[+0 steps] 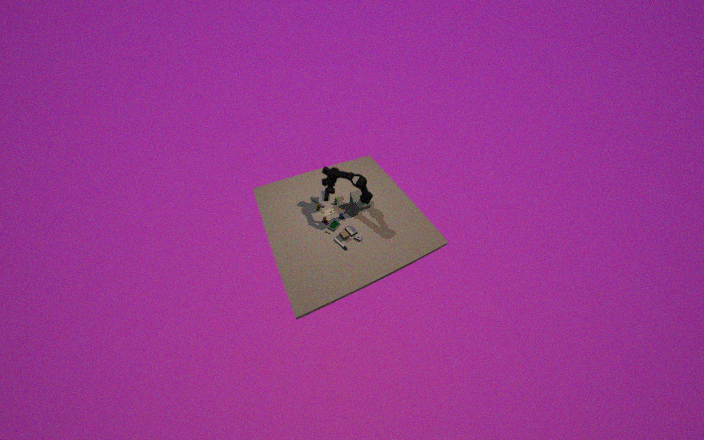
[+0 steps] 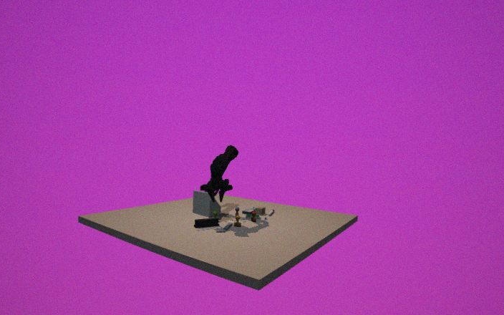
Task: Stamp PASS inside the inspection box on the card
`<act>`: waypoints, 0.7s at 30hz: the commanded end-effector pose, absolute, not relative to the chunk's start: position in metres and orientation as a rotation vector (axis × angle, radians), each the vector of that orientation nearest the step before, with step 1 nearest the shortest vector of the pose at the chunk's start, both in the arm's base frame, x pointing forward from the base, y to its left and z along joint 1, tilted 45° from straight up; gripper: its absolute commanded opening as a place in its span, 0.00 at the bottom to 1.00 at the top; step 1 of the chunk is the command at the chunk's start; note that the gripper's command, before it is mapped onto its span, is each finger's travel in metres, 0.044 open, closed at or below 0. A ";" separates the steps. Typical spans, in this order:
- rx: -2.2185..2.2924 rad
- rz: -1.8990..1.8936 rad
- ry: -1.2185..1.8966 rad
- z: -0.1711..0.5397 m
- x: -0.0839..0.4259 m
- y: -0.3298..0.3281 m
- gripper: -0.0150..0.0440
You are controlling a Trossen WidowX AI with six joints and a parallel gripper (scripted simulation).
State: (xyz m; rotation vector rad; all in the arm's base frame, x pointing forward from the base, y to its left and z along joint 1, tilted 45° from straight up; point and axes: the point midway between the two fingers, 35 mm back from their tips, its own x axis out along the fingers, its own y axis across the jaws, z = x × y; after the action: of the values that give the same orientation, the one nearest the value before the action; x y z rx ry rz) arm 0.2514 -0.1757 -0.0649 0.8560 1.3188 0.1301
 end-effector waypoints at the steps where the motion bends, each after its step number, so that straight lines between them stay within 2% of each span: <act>1: 0.598 0.607 1.456 -0.060 0.207 -0.118 0.61; 21: 0.597 0.607 1.456 -0.066 0.207 -0.118 0.61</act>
State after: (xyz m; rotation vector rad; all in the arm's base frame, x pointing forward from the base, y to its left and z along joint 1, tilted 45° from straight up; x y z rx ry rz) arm 0.2082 -0.1208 -0.0633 0.6051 1.4518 0.5957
